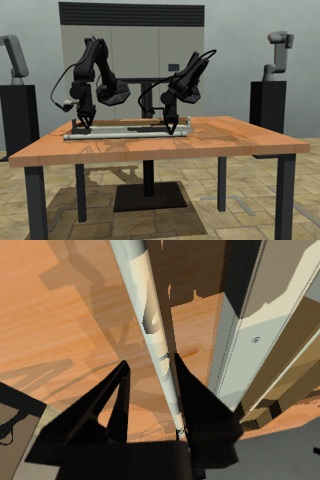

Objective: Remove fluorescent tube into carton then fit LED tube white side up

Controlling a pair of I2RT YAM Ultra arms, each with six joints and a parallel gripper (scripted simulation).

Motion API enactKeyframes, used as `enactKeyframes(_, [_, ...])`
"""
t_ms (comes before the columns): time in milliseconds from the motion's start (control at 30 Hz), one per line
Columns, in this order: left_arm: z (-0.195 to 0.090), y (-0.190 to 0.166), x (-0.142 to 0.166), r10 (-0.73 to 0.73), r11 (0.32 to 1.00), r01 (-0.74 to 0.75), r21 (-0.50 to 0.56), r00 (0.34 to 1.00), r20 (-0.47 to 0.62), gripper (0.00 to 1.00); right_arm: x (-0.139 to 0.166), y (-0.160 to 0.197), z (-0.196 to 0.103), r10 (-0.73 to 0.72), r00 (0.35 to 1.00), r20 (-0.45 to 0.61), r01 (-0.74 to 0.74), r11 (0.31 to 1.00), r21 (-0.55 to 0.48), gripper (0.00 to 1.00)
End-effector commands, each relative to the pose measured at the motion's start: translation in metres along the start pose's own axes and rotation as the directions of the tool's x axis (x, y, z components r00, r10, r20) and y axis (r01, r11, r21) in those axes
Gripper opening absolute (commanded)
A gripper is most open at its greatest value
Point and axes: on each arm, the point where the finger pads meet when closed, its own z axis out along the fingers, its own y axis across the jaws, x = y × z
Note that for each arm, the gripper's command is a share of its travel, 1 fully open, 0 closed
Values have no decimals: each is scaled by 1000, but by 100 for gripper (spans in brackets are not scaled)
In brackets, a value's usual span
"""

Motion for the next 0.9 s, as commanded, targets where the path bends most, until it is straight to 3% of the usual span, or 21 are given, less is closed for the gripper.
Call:
enactKeyframes(0, [-14, 6, -14, 18, 1000, -18, -23, 999, 34, 11, -17, 13, -11, -25, 1000, -4, 24, 992, -120, 49])
enactKeyframes(200, [-14, 6, -14, 18, 1000, -18, -23, 999, 34, 11, -32, 13, -12, -62, 998, -10, 59, 976, -208, 49])
enactKeyframes(467, [-14, 6, -14, 18, 1000, -18, -23, 999, 34, 11, -52, -9, -14, 14, 999, 40, -7, 988, -153, 49])
enactKeyframes(633, [-14, 6, -14, 18, 1000, -18, -23, 999, 34, 11, -55, 4, -22, 11, 999, 47, -2, 983, -184, 49])
enactKeyframes(700, [-14, 6, -14, 18, 1000, -18, -23, 999, 34, 11, -43, -12, 16, -1, 1000, 18, 3, 994, -114, 49])
enactKeyframes(867, [-14, 6, -14, 18, 1000, -18, -23, 999, 34, 11, -46, -2, 20, -1, 1000, 27, 5, 991, -135, 49])
